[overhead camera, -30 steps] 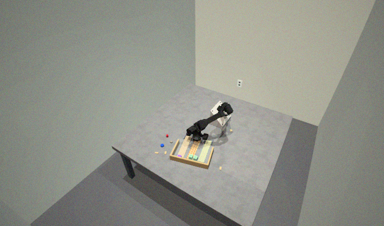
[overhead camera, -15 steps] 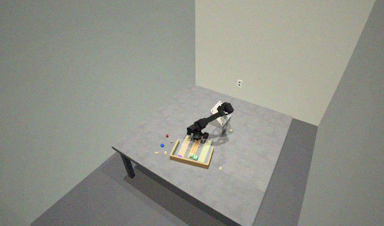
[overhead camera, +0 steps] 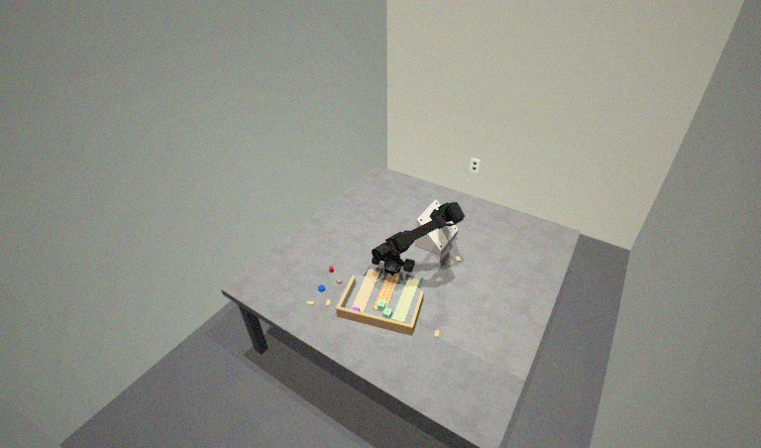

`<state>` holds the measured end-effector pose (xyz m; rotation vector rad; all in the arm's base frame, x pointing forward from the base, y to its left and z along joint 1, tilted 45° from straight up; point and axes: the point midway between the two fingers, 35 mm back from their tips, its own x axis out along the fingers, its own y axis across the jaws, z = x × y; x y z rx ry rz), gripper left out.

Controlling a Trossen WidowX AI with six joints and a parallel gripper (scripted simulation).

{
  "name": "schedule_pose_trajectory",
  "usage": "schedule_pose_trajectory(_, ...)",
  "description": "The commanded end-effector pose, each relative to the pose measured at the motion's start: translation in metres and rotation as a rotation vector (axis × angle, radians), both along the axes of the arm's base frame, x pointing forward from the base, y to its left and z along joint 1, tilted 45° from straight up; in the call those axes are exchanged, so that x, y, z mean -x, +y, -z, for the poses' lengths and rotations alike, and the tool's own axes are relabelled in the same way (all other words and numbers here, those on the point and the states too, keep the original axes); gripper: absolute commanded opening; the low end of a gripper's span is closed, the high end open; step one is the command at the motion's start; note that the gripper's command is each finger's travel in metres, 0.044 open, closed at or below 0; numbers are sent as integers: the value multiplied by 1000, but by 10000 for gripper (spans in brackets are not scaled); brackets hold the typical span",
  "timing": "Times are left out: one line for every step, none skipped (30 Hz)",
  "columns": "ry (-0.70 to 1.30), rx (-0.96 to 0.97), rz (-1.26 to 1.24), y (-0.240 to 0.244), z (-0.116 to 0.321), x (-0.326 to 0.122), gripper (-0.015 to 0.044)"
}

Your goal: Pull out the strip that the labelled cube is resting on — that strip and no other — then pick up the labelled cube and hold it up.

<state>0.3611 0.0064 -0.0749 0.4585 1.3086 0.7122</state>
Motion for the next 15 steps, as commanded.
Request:
schedule_pose_trajectory(19, 5, -11, 2, 6, 13, 0)
schedule_pose_trajectory(19, 5, -11, 2, 7, 14, 0)
schedule_pose_trajectory(19, 5, -11, 2, 7, 16, 0)
schedule_pose_trajectory(19, 5, -11, 2, 8, 17, 0)
schedule_pose_trajectory(19, 5, -11, 2, 8, 19, 0)
schedule_pose_trajectory(20, 5, -11, 1, 8, 20, 0)
schedule_pose_trajectory(20, 5, -11, 1, 9, 22, 0)
schedule_pose_trajectory(20, 5, -11, 1, 9, 23, 0)
schedule_pose_trajectory(20, 5, -11, 1, 9, 25, 0)
schedule_pose_trajectory(20, 5, -11, 1, 10, 26, 0)
schedule_pose_trajectory(20, 5, -11, 0, 10, 28, 0)
schedule_pose_trajectory(20, 5, -11, 0, 10, 29, 0)
schedule_pose_trajectory(20, 5, -11, 0, 11, 31, 0)
schedule_pose_trajectory(20, 5, -11, 0, 11, 32, 0)
schedule_pose_trajectory(20, 5, -11, 0, 11, 34, 0)
